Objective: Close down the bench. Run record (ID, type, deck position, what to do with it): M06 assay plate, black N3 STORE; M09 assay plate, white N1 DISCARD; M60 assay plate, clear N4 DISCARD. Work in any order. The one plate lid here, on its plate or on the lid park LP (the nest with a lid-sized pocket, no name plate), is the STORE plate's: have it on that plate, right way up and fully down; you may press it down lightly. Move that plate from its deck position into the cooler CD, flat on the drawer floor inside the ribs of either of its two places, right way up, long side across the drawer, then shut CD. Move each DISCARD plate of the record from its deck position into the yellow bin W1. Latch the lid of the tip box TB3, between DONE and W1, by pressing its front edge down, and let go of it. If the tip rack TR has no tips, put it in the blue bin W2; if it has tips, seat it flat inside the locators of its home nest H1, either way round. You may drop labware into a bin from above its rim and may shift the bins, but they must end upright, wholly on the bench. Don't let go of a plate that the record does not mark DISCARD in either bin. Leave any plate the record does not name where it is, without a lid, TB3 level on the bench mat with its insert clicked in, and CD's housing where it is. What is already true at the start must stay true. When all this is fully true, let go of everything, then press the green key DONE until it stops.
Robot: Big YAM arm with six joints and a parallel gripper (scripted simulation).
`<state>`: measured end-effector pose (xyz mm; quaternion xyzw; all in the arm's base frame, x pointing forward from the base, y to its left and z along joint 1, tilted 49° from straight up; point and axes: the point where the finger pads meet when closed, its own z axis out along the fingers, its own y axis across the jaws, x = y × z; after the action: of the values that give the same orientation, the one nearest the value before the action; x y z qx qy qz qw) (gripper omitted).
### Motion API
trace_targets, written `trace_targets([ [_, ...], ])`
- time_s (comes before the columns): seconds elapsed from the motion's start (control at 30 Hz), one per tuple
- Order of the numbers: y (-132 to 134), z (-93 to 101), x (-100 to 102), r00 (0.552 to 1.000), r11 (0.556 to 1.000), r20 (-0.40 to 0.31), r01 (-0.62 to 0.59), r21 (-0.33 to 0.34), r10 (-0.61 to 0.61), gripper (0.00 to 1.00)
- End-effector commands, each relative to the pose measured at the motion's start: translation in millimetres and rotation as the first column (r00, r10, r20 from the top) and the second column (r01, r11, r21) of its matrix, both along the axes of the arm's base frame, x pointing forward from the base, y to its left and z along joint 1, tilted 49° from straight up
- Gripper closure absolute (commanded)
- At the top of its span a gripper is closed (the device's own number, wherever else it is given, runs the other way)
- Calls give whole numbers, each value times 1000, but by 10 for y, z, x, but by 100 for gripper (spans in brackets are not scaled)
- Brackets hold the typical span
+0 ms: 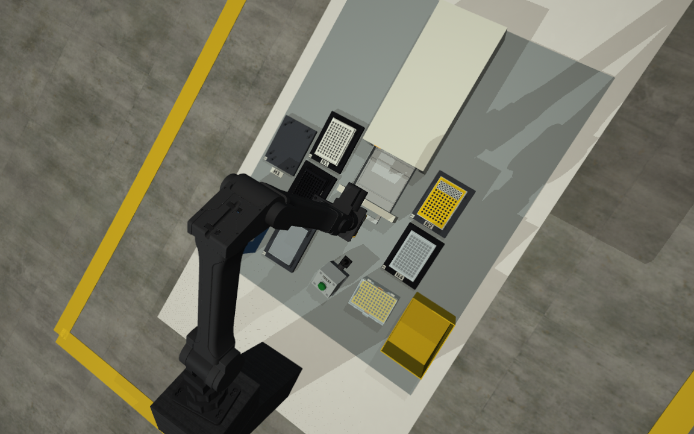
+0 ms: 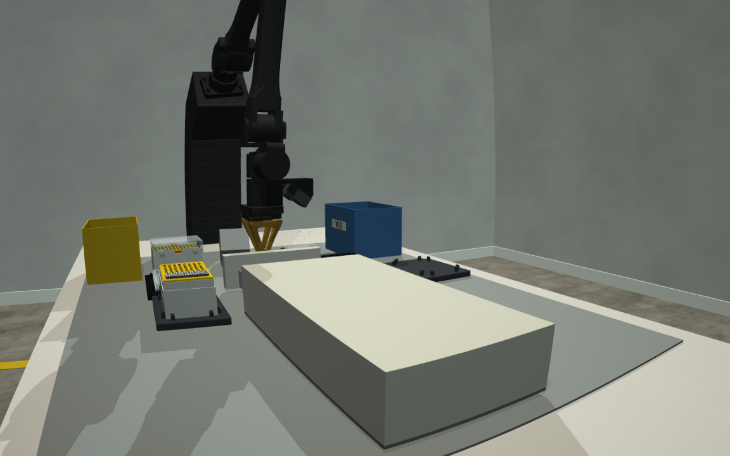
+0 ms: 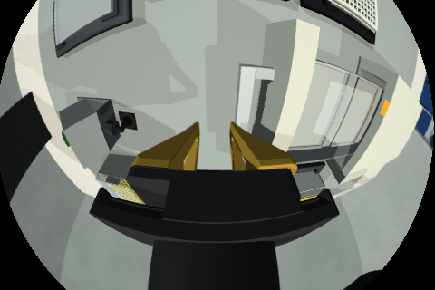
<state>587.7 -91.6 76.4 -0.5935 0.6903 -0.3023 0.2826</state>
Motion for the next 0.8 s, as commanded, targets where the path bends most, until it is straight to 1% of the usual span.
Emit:
trace_targets([
  [0.0, 24, 135, -55, 1000, 1000, 8, 1, 5, -1, 70],
  [0.17, 14, 163, -55, 1000, 1000, 10, 1, 4, -1, 70],
  [0.23, 17, 148, -110, 1000, 1000, 3, 2, 5, -2, 70],
  [0.3, 14, 187, -129, 1000, 1000, 7, 2, 4, -2, 70],
  [0.43, 8, 194, -173, 1000, 1000, 2, 3, 4, -3, 70],
  [0.5, 5, 245, -191, 1000, 1000, 8, 3, 2, -3, 70],
  [0.7, -1, 271, -234, 1000, 1000, 7, 4, 2, -4, 70],
  [0.73, -3, 91, -240, 1000, 1000, -27, 5, 8, -5, 70],
  [0.77, -2, 120, -264, 1000, 1000, -24, 5, 7, -5, 70],
])
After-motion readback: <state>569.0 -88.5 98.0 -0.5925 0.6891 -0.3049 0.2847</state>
